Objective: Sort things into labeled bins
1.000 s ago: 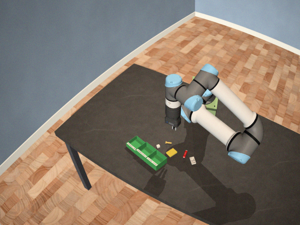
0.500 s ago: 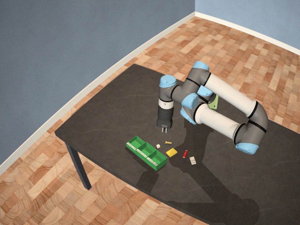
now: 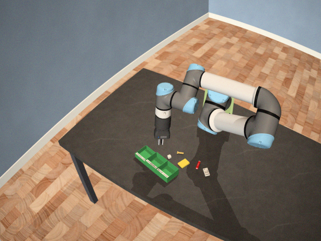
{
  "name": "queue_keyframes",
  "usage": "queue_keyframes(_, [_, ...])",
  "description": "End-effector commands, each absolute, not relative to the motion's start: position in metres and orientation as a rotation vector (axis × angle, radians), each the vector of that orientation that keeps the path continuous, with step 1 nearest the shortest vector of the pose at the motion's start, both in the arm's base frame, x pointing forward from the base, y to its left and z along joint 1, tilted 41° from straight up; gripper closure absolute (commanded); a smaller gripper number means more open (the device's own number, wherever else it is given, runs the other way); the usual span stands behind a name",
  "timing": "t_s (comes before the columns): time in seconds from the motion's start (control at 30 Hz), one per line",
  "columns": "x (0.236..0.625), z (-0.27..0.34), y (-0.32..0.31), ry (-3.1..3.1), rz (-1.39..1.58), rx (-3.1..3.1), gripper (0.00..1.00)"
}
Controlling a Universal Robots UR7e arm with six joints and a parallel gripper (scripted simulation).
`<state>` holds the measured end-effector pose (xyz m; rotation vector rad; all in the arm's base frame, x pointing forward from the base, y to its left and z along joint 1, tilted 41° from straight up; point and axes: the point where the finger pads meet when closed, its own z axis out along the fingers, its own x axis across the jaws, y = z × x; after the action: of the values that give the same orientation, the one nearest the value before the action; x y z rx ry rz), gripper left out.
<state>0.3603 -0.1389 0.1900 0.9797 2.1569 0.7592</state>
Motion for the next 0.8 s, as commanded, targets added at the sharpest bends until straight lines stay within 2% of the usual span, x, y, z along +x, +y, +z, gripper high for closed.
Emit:
queue_keyframes(0.0, [0.396, 0.174, -0.173, 2.249, 0.679, 0.813, 0.69])
queue_keyframes(0.33, [0.434, 0.154, -0.212, 2.307, 0.574, 0.475, 0.69])
queue_keyframes(0.77, [0.434, 0.154, -0.212, 2.357, 0.414, 0.066, 0.69])
